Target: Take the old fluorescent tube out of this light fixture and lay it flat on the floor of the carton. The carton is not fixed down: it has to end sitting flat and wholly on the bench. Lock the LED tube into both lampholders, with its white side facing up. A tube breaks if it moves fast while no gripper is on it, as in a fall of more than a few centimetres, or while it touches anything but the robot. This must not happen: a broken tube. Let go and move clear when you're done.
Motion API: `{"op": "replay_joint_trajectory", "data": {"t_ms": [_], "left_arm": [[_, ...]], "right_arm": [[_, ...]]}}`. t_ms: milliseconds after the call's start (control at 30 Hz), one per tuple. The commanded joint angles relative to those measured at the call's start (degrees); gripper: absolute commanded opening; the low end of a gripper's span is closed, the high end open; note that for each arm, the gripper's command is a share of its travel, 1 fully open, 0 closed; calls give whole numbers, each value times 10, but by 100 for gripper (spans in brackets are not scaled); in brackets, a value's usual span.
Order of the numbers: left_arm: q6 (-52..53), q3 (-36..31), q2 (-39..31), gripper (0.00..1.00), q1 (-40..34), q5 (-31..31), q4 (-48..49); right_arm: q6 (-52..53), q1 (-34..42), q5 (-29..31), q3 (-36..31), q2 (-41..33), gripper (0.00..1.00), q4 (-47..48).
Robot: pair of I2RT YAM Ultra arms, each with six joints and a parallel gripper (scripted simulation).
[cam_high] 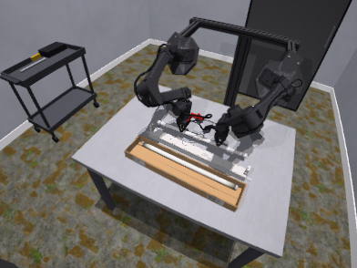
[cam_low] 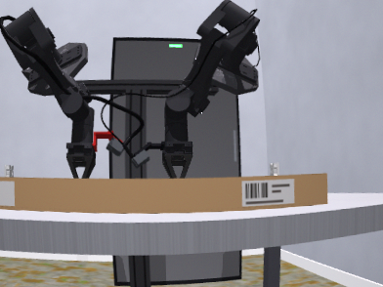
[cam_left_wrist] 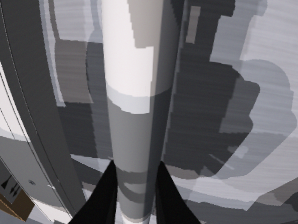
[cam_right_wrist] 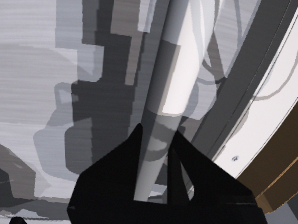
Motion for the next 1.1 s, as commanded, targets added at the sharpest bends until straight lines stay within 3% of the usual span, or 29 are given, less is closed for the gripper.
{"op": "replay_joint_trajectory", "data": {"t_ms": [0, 1067], "left_arm": [[8, 15, 12, 11, 4, 16, 10], [19, 47, 36, 11, 17, 34, -4]], "right_arm": [[-8, -5, -15, 10, 20, 11, -12], [-19, -18, -31, 50, 41, 11, -25]]}}
